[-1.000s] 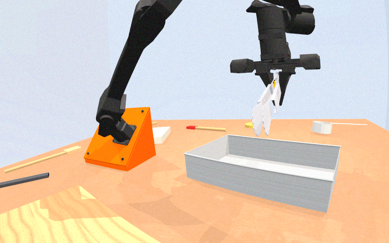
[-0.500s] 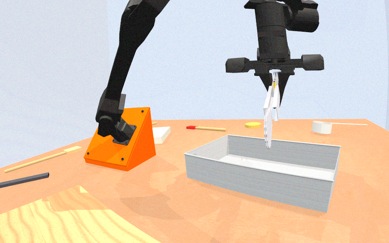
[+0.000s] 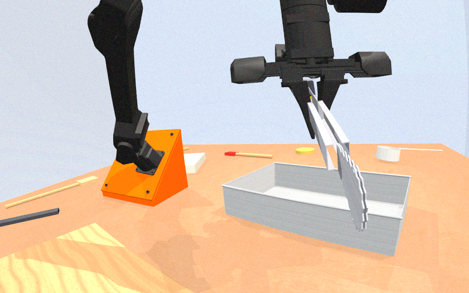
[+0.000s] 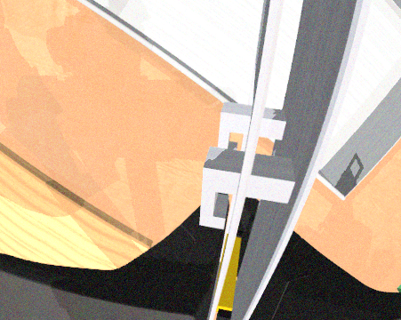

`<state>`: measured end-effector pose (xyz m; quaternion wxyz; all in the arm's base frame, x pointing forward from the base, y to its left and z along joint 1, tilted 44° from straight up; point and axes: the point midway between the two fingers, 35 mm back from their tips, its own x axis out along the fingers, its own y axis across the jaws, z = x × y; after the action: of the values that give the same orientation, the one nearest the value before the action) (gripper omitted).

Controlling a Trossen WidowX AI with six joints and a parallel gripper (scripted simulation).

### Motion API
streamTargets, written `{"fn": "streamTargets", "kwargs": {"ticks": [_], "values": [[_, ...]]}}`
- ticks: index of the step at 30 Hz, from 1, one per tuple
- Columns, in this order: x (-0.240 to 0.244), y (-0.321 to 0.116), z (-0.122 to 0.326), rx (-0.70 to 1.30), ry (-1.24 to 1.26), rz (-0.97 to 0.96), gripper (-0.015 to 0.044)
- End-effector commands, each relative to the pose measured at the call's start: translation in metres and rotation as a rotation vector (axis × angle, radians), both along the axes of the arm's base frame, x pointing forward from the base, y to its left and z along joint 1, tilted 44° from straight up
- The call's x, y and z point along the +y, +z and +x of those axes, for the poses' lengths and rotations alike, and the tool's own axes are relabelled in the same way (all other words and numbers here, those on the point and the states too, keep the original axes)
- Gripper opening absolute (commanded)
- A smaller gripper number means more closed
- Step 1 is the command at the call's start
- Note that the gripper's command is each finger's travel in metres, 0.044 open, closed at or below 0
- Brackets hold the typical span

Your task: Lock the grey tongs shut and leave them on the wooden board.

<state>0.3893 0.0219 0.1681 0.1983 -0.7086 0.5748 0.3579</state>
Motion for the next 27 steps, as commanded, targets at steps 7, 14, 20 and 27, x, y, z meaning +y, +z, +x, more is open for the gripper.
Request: {"fn": "streamTargets", "kwargs": {"ticks": [7, 14, 20, 27], "values": [[-0.041, 0.041, -0.023, 0.117, 0.143, -0.03, -0.015], [-0.065, 0.062, -0.04, 0.189, 0.217, -0.049, -0.015], [-0.065, 0.062, -0.04, 0.189, 0.217, -0.049, -0.015], [-0.071, 0.066, -0.044, 0.068, 0.086, -0.03, -0.015]]}}
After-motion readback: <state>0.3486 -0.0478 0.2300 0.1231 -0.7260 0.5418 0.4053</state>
